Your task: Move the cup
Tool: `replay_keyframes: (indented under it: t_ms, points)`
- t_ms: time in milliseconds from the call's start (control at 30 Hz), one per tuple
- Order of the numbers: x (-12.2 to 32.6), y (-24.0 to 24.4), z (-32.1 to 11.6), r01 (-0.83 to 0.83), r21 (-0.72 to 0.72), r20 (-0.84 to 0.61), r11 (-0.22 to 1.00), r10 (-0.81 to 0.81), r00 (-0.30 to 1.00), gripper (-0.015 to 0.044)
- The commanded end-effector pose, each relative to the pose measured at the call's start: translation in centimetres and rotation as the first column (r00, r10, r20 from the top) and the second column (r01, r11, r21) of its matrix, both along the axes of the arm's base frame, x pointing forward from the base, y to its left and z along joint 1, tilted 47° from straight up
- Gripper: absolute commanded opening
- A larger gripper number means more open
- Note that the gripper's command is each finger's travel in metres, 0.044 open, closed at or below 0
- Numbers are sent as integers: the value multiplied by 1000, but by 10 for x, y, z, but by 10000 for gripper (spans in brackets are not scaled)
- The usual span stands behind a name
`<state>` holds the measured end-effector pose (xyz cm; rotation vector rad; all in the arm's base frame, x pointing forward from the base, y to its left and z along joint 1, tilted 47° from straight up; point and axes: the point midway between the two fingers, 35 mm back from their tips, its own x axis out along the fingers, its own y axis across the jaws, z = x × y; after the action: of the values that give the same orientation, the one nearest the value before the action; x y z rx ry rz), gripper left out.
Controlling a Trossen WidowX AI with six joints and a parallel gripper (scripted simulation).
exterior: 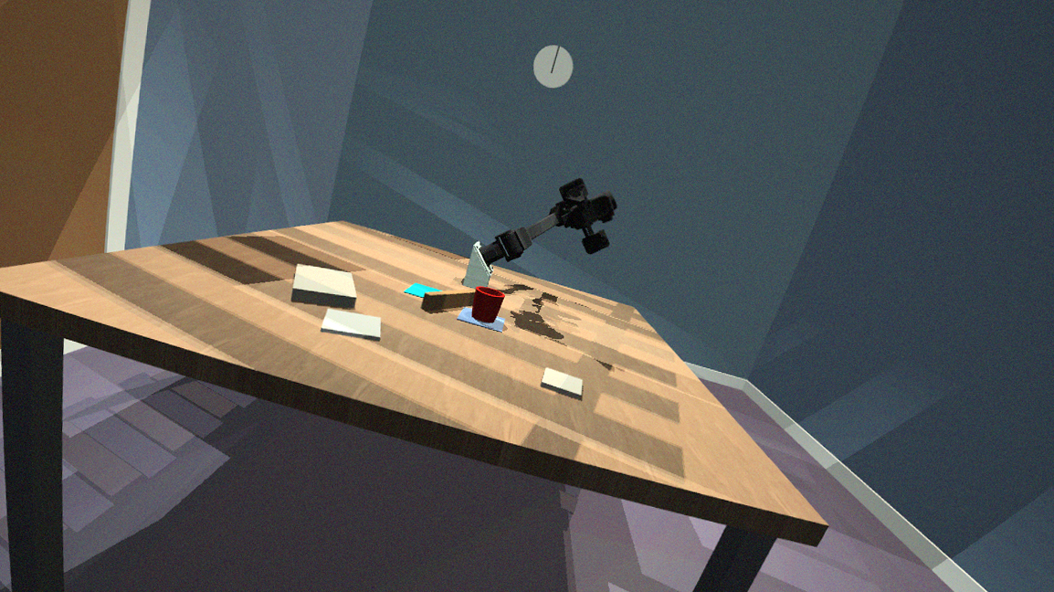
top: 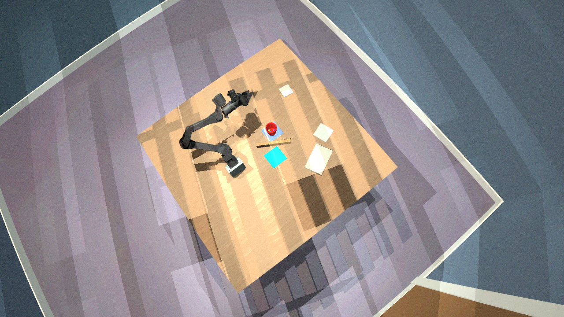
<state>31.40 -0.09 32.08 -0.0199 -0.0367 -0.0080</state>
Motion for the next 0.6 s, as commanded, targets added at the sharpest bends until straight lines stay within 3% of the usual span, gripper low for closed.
replay_keyframes:
  t_ms: [0, 167, 300, 433, 567]
  points:
    - [2, 0, -2, -4, 8, -14, 1000, 4, 1000, 374]
    - [35, 2, -70, -7, 262, -358, 965, 104, 928, 243]
    - [44, 2, -131, 154, 488, -615, 859, 213, 759, 148]
    - [38, 3, -183, 437, 600, -774, 670, 346, 531, 148]
    - [24, 6, -221, 747, 522, -815, 412, 499, 294, 148]
